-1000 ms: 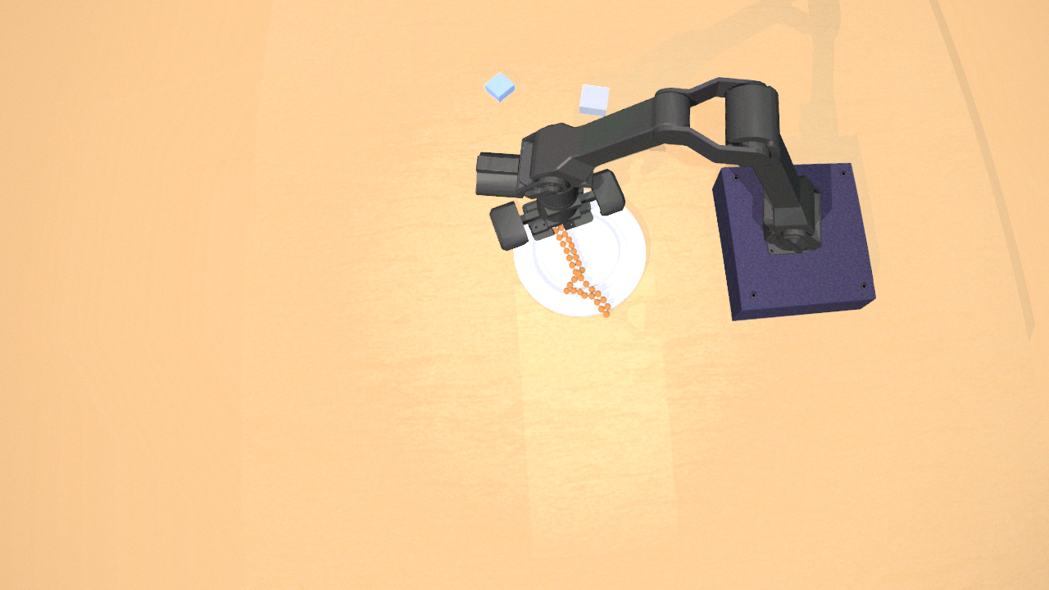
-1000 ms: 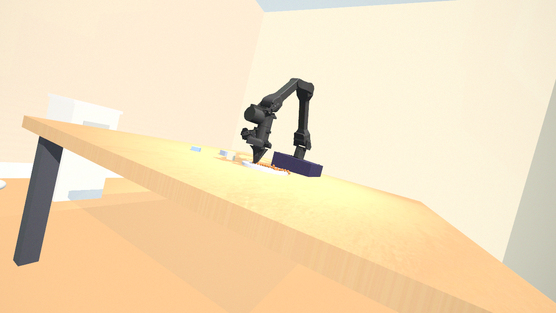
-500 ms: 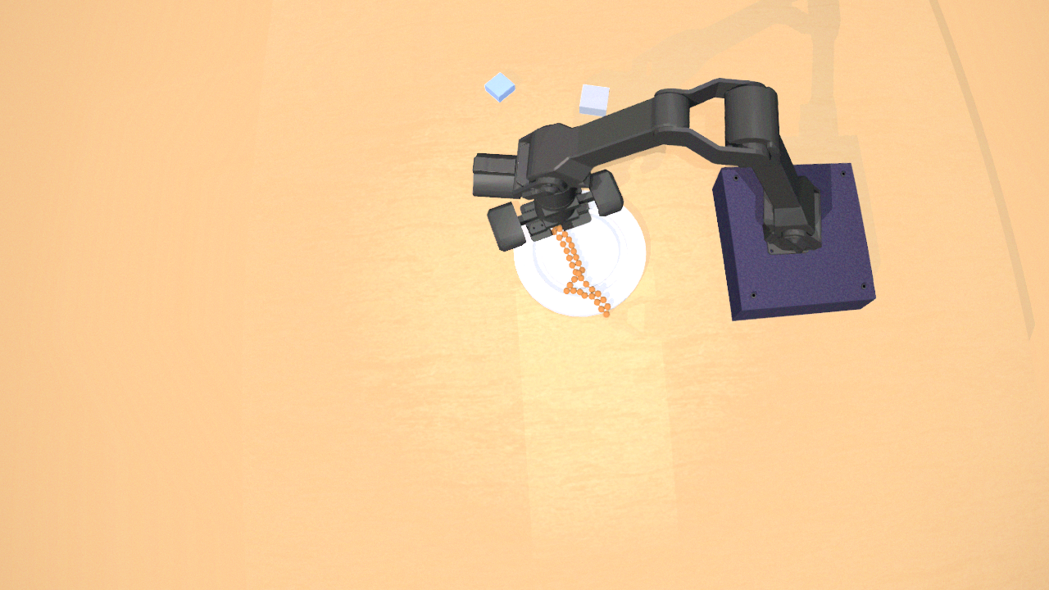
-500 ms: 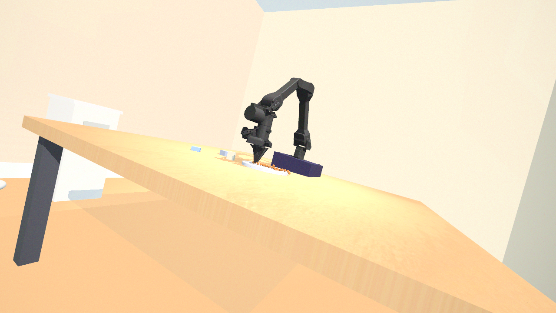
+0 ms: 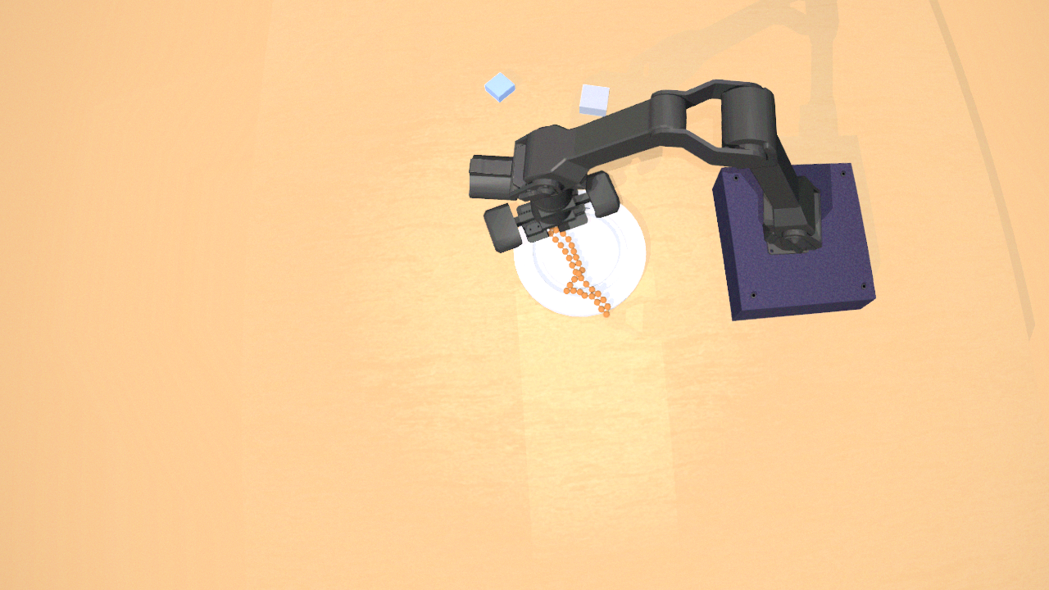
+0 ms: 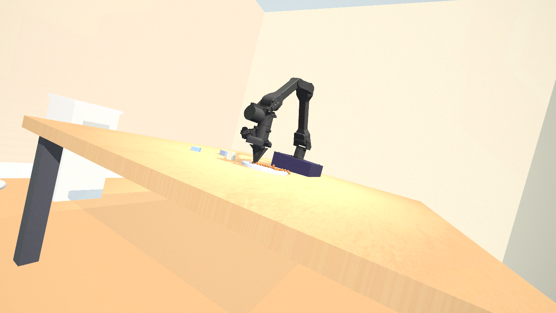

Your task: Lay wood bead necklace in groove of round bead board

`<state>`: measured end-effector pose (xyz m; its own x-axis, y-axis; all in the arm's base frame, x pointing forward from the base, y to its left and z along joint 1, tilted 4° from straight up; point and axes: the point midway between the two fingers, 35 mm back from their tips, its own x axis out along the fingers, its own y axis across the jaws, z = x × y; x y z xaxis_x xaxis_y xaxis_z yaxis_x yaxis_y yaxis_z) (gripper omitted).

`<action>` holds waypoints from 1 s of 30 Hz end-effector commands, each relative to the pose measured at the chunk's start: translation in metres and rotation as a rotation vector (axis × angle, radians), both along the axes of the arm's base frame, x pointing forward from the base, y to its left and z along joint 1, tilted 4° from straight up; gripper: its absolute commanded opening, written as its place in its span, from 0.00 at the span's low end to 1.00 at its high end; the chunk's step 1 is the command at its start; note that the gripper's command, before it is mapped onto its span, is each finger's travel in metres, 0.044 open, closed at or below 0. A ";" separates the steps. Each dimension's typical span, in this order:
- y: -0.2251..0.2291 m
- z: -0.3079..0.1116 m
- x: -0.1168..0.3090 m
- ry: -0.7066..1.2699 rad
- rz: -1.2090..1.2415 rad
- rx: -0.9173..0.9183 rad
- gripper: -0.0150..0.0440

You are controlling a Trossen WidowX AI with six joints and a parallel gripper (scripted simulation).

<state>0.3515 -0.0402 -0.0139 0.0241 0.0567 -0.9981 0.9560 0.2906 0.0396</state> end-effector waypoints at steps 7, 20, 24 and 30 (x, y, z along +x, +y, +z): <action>0.000 0.000 0.000 0.001 0.000 0.000 0.65; 0.000 0.003 0.000 -0.003 -0.004 0.002 1.00; 0.000 0.003 0.000 -0.003 -0.004 0.002 1.00; 0.000 0.003 0.000 -0.003 -0.004 0.002 1.00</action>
<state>0.3516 -0.0407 -0.0115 0.0283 0.0560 -0.9980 0.9563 0.2892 0.0434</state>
